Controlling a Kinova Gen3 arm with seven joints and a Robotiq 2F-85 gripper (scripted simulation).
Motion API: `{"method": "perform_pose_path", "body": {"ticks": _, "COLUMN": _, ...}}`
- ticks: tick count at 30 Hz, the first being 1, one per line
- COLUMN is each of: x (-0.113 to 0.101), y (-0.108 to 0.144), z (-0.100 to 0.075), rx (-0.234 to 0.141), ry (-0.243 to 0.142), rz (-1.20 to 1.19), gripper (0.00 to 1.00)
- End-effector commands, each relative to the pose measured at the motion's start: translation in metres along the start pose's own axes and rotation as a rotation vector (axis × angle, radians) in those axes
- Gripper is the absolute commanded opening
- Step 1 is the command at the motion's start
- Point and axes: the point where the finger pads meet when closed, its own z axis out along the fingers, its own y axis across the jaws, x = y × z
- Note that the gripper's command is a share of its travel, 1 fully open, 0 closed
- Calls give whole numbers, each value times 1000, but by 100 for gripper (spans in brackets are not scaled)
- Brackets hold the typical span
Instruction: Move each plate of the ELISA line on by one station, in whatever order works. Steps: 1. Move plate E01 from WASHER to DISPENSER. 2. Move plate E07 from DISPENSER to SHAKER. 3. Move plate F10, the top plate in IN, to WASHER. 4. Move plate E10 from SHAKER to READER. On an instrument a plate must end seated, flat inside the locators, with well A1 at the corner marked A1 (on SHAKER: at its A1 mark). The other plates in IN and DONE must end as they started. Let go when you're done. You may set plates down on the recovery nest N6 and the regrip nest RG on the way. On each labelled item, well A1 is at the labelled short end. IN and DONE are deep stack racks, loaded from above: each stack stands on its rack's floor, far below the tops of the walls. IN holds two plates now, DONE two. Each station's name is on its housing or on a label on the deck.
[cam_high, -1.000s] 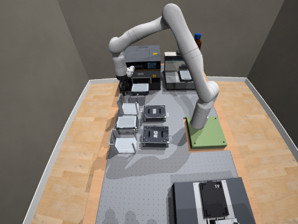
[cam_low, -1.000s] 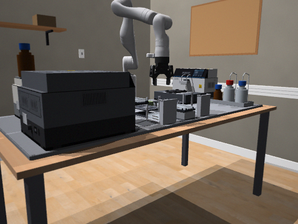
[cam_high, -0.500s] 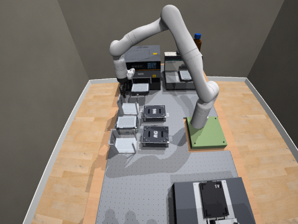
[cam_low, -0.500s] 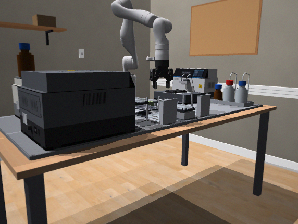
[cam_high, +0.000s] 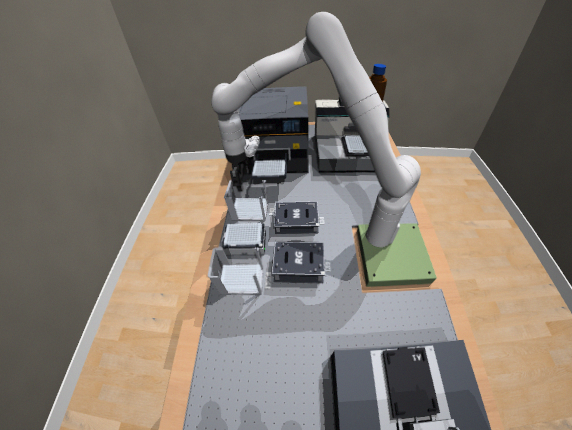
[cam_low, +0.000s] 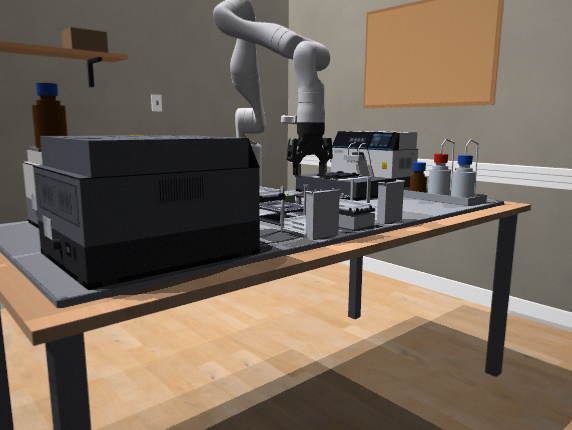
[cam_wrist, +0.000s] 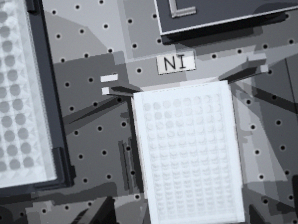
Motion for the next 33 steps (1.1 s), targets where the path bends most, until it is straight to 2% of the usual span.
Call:
{"method": "perform_pose_path", "body": {"ticks": 1, "x": 0, "y": 0, "z": 2, "rx": 1, "ry": -2, "rz": 0, "gripper": 100}}
{"method": "perform_pose_path", "body": {"ticks": 33, "x": 0, "y": 0, "z": 39, "rx": 1, "ry": -2, "rz": 0, "gripper": 100}}
